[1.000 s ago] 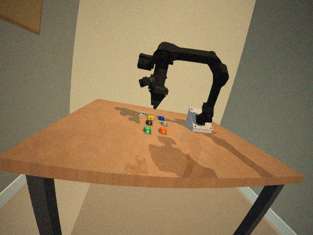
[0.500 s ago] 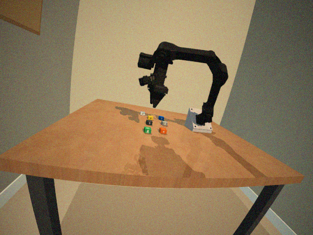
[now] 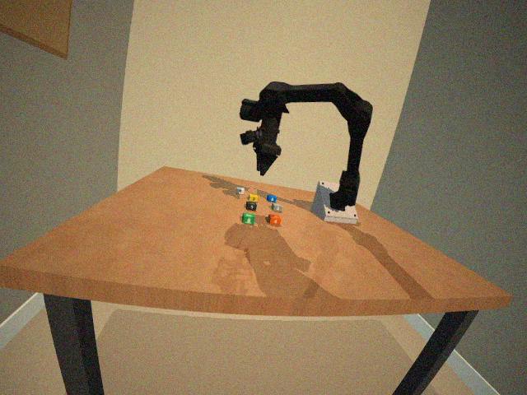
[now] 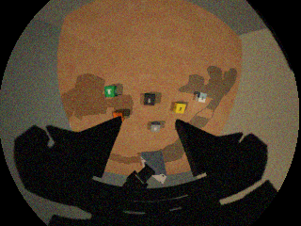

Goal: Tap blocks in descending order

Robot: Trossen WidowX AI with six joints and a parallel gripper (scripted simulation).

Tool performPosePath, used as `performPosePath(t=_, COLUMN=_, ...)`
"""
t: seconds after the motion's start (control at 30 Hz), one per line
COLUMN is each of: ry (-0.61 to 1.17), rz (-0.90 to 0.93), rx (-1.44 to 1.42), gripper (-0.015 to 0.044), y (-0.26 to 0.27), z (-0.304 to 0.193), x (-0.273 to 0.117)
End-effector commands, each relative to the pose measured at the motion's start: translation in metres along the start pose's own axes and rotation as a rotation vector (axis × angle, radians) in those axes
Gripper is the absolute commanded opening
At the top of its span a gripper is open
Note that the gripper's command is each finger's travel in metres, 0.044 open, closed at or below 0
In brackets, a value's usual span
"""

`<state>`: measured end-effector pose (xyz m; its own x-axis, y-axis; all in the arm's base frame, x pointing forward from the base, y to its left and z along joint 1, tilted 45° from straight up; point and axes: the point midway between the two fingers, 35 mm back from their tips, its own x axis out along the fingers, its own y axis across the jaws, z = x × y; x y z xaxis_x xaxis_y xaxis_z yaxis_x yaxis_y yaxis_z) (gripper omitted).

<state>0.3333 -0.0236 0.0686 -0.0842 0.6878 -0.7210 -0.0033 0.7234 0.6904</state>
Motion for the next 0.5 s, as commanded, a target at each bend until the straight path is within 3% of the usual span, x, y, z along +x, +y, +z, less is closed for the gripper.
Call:
performPosePath(t=0.0, ry=0.003, rz=0.001, rx=-0.002, gripper=0.0400, y=-0.001, z=-0.001, x=0.001)
performPosePath(t=0.47, ry=0.001, rz=-0.003, rx=-0.002, gripper=0.0400, y=-0.020, z=0.007, x=-0.002)
